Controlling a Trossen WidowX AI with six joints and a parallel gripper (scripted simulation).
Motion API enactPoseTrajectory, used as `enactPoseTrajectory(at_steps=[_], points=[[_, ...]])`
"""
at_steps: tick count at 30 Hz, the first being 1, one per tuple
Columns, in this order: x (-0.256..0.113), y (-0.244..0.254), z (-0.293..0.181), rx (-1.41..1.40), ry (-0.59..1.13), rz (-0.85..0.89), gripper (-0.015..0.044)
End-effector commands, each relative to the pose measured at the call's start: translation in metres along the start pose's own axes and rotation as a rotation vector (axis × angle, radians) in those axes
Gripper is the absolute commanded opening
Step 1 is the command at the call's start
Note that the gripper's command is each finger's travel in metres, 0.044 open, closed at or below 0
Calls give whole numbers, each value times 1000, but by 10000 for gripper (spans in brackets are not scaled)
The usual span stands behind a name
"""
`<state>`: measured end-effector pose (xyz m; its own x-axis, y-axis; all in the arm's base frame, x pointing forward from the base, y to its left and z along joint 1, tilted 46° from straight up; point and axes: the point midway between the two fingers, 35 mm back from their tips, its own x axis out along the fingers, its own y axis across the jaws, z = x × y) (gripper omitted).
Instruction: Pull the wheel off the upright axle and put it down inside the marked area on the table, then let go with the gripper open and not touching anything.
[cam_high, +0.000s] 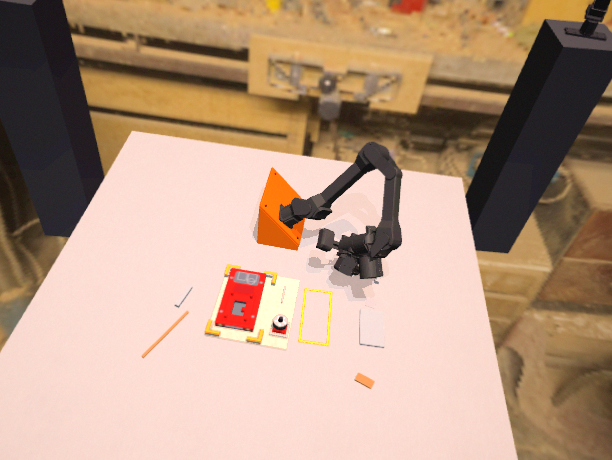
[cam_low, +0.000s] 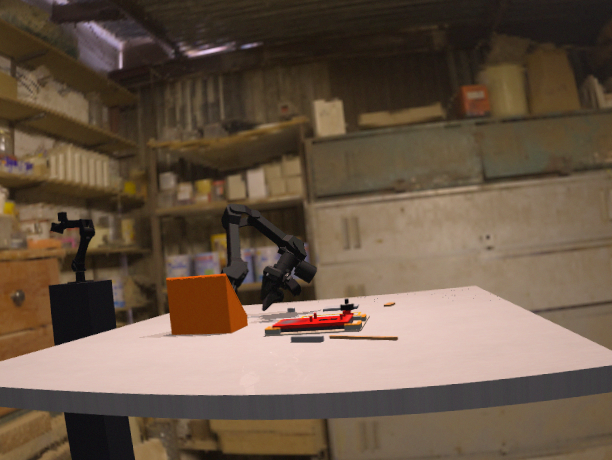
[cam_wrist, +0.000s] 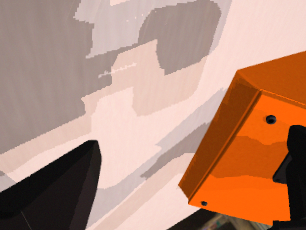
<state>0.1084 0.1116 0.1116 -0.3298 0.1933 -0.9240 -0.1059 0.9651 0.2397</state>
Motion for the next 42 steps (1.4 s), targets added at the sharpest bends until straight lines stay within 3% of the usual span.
enactPoseTrajectory(at_steps=[1, 4, 12, 24, 42], points=[[-1, 0, 2, 13, 0, 5, 374], [-14, 0, 27, 193, -5, 79, 300], [-55, -42, 120, 782, -10, 352, 300], [-88, -193, 207, 1540, 57, 799, 300], [-77, -198, 223, 1592, 67, 834, 300]])
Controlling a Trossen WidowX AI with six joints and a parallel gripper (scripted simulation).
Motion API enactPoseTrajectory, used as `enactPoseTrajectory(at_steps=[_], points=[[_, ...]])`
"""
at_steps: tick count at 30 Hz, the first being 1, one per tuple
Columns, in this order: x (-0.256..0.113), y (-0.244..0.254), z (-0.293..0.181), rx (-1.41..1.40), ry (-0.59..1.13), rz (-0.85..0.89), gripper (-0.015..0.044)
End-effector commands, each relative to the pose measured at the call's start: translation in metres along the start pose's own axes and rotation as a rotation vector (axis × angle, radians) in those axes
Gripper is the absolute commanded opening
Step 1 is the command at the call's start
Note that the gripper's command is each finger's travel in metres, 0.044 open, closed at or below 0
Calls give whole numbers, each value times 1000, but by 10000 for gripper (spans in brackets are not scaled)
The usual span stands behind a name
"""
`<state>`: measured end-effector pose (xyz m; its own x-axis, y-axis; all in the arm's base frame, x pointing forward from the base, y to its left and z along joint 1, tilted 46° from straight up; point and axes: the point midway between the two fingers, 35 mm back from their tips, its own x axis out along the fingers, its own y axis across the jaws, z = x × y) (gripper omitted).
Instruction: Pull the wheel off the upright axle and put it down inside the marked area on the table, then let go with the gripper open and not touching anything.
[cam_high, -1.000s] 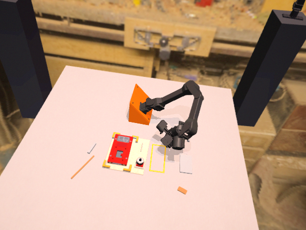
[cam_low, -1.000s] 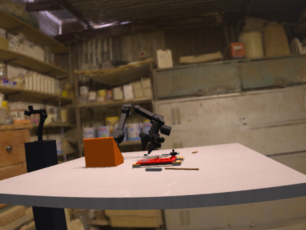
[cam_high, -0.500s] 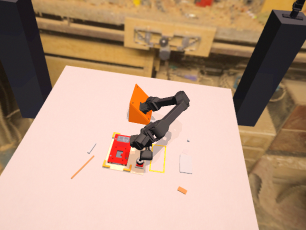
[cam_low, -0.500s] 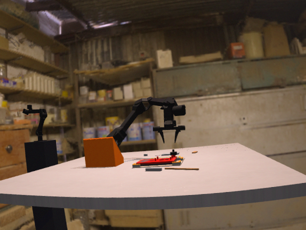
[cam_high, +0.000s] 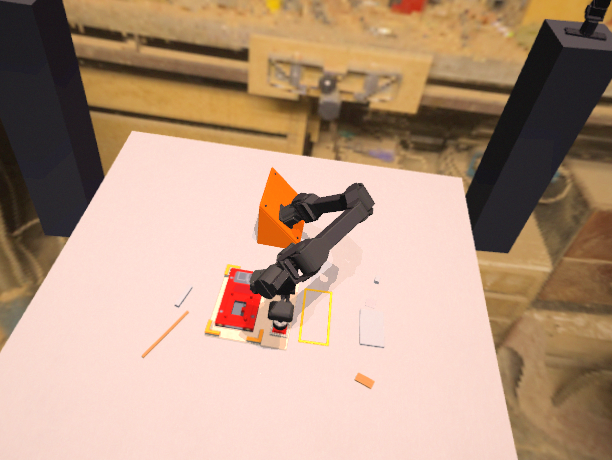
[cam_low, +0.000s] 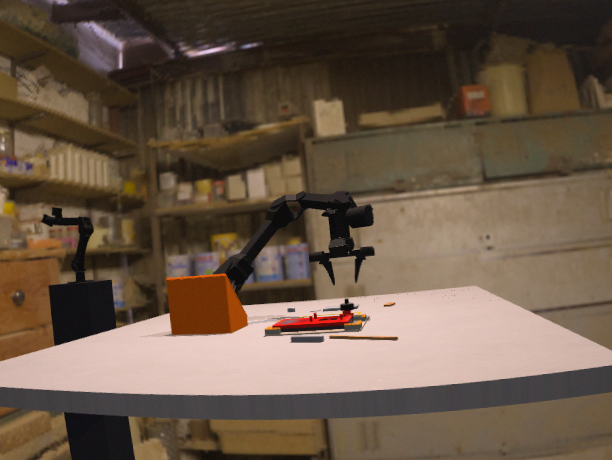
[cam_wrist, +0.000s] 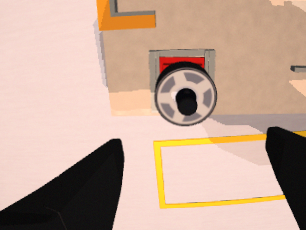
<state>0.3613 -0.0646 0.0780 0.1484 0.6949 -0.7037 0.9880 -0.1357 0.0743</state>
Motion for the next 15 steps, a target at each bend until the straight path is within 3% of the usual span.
enactPoseTrajectory(at_steps=[1, 7, 13, 15], points=[[20, 1, 0, 10, 6, -5, 300], [65, 0, -2, 10, 10, -5, 300], [70, 0, -3, 10, 10, -5, 300], [67, -1, -4, -1, 8, -14, 247]])
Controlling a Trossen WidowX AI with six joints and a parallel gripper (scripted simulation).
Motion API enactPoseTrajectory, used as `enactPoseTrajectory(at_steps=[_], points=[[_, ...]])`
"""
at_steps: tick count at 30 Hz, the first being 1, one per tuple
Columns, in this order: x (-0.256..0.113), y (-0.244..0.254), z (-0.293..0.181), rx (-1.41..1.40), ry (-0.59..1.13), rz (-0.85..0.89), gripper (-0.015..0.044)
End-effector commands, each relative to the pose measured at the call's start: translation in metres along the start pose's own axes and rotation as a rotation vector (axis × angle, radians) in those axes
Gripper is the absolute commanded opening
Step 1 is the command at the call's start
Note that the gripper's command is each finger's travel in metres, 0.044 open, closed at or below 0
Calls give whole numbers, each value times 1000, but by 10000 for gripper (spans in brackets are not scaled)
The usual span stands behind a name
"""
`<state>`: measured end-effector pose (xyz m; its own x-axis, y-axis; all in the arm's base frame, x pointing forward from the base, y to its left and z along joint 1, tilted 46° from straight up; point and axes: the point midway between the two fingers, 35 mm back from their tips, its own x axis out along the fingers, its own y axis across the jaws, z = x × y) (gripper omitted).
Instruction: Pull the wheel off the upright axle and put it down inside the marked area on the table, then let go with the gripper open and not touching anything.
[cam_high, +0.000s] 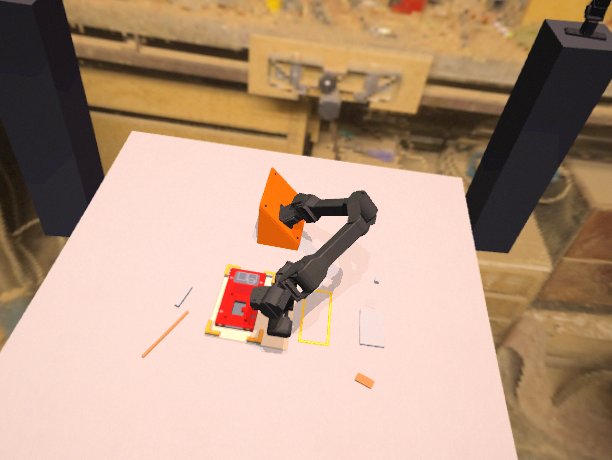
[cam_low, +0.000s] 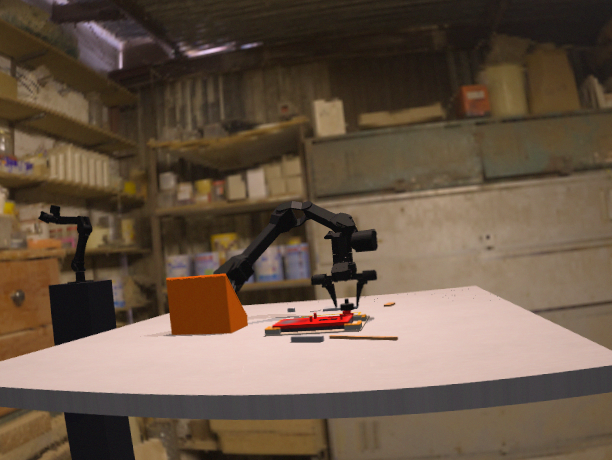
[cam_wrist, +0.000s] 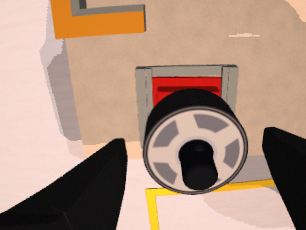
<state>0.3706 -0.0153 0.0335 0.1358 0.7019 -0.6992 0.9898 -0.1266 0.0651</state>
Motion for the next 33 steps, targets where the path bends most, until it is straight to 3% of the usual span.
enactPoseTrajectory(at_steps=[1, 10, 16, 33], points=[[0, 0, 0, -1, 0, -1, 221], [0, 0, 0, -1, 0, -1, 142], [-1, 0, 0, 0, 0, -1, 0], [-7, 0, 0, 1, 0, 0, 0]])
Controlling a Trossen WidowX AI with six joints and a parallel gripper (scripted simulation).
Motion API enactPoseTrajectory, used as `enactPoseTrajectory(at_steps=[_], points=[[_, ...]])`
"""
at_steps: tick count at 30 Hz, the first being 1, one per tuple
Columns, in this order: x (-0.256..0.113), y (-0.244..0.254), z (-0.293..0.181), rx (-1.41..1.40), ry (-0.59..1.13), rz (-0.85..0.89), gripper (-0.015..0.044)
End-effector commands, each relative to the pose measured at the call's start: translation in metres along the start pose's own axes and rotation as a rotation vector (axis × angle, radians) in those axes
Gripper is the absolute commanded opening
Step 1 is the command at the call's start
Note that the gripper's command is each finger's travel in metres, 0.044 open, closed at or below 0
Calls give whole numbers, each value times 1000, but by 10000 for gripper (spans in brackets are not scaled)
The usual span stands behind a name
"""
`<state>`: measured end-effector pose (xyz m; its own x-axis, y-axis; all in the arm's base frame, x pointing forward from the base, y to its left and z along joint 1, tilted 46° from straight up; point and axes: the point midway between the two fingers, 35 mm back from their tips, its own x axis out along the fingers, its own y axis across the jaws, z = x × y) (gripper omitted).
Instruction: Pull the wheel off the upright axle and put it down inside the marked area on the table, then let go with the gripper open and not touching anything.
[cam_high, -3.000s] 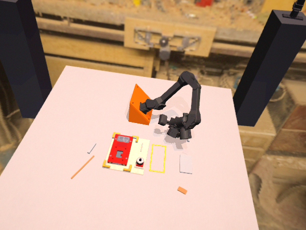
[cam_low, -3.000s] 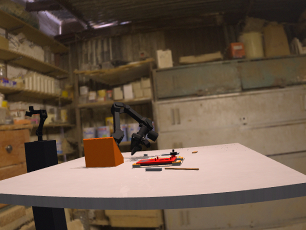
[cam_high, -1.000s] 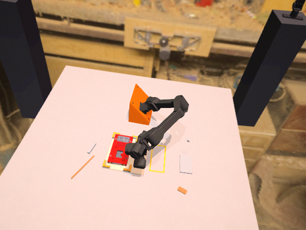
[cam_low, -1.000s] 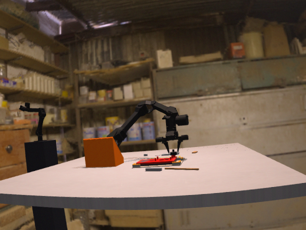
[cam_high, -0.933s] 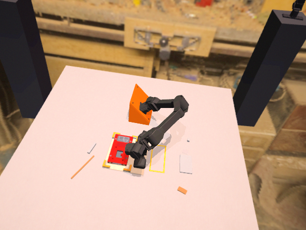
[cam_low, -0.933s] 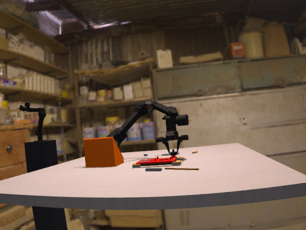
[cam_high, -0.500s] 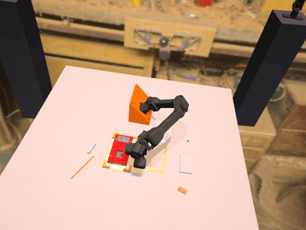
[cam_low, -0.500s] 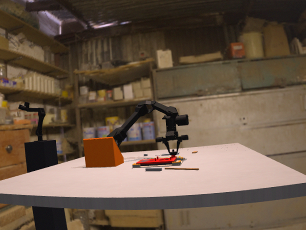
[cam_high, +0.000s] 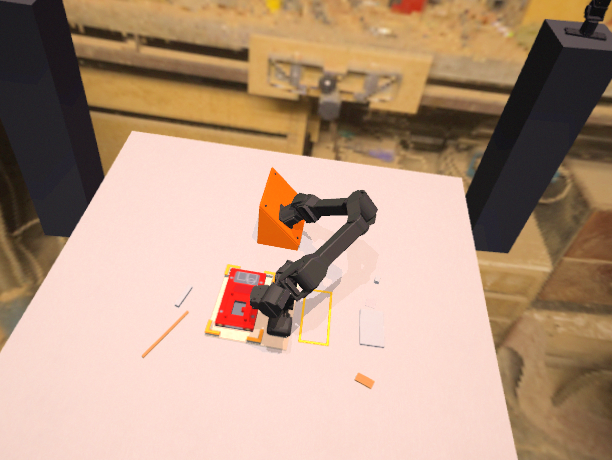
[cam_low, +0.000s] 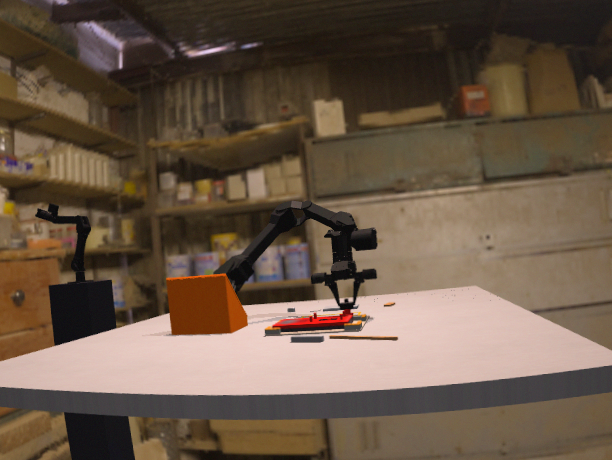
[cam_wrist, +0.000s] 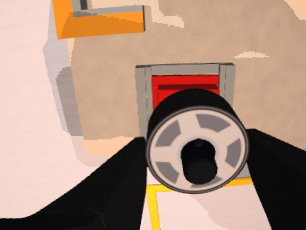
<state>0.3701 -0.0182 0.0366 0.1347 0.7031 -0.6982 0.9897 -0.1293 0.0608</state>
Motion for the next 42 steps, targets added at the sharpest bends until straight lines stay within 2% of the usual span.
enactPoseTrajectory(at_steps=[1, 42], points=[[-3, 0, 0, -4, -2, 2, 0], [-17, 0, 1, 0, -1, 5, 0]])
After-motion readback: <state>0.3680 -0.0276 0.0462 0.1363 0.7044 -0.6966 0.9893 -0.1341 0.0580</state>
